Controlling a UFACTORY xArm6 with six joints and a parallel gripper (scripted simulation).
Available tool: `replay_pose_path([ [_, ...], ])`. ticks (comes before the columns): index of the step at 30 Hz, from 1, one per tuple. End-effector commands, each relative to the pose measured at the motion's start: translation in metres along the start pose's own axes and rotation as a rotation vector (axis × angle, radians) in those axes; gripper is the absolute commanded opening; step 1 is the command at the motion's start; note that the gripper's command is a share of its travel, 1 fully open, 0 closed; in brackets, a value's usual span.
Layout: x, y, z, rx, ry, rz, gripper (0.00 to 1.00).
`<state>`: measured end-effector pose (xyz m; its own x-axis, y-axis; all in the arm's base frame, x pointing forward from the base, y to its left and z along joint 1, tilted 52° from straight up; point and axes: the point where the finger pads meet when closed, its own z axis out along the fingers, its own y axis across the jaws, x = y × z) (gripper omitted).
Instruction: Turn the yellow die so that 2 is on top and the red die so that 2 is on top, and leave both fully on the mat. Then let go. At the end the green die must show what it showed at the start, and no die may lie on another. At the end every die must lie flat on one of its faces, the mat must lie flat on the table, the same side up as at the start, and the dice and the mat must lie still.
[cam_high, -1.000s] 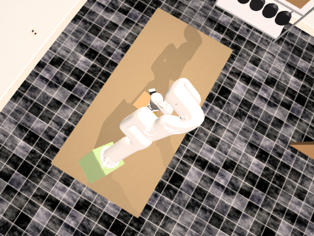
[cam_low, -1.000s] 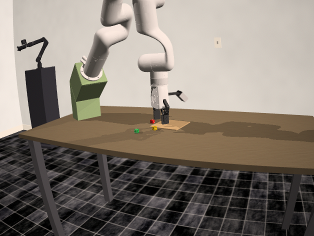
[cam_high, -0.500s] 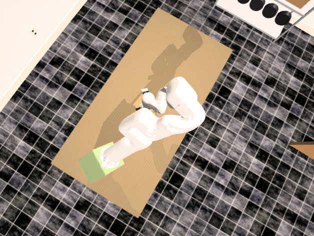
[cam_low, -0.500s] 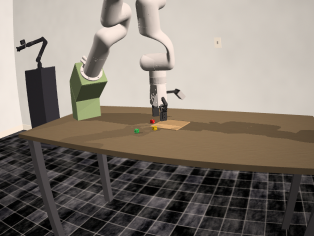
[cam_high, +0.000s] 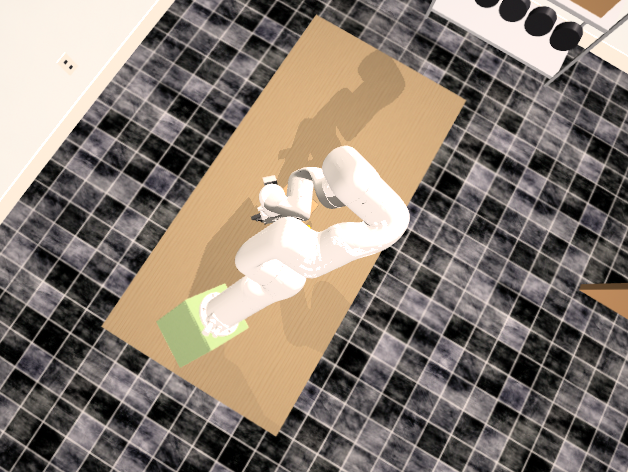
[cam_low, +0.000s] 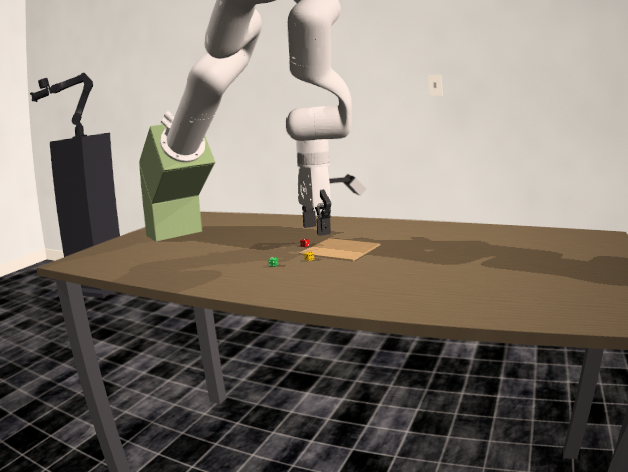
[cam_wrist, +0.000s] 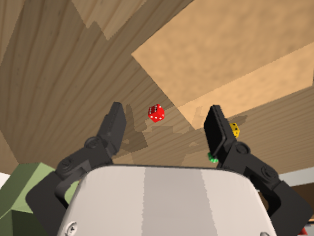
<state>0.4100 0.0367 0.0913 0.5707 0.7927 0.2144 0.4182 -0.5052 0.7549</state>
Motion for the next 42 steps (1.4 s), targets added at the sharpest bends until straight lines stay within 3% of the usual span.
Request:
replay_pose_path([
  [1,0.0007,-0.0002,-0.0002,-0.001,0.001,0.001,1.00],
  [37,0.0007,-0.0002,-0.0002,-0.001,0.001,0.001,1.00],
  [42,0.0007,-0.0003,-0.0101,-0.001,0.001,0.001,1.00],
])
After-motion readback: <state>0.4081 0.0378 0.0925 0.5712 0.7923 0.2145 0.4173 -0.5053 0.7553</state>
